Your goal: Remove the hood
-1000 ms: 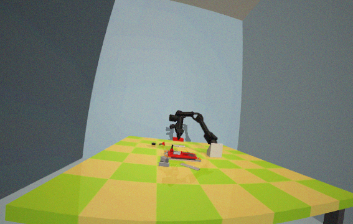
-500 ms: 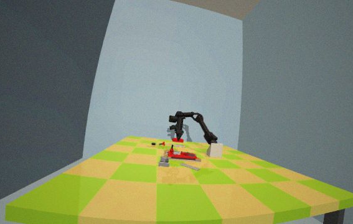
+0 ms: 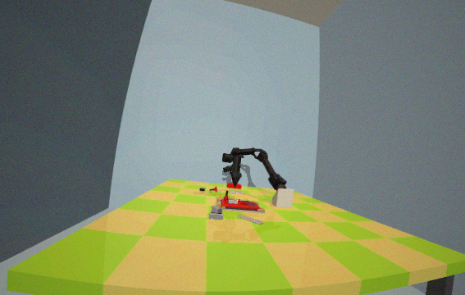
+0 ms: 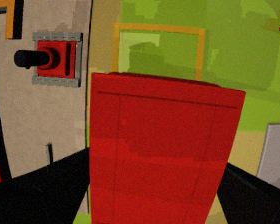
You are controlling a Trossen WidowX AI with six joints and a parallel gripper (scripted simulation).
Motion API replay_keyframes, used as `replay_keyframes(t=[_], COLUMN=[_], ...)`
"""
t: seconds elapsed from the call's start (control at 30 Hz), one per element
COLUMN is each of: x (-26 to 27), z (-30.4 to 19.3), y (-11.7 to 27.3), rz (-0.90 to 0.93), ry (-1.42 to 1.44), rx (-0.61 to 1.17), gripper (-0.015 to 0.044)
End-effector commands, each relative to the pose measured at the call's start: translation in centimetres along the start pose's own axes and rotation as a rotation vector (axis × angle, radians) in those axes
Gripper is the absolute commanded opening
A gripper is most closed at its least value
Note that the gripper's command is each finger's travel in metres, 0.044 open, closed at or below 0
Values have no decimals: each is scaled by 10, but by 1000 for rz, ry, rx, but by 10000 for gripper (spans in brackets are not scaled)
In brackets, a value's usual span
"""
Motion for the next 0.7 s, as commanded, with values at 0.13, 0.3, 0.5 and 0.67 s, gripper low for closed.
replay_keyframes(t=[0.13, 0.3, 0.5, 0.67], x=[1, 0, 0, 0], z=[-1, -1, -1, -1], y=[-6, -9, -12, -15], rz=[-6, -6, -7, -7], ry=[9, 9, 9, 9], rx=[3, 3, 3, 3], gripper=[0, 0, 0, 0])
Point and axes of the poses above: the point midway between the two fingers, 35 mm back from their tips, its own y axis back along the fingers, its own x axis across the jaws, z = x × y, the point moved 9 cm from there along y, back along the fingers, and after that the axes turned 4 degrees about y, right-handed, at the moved point
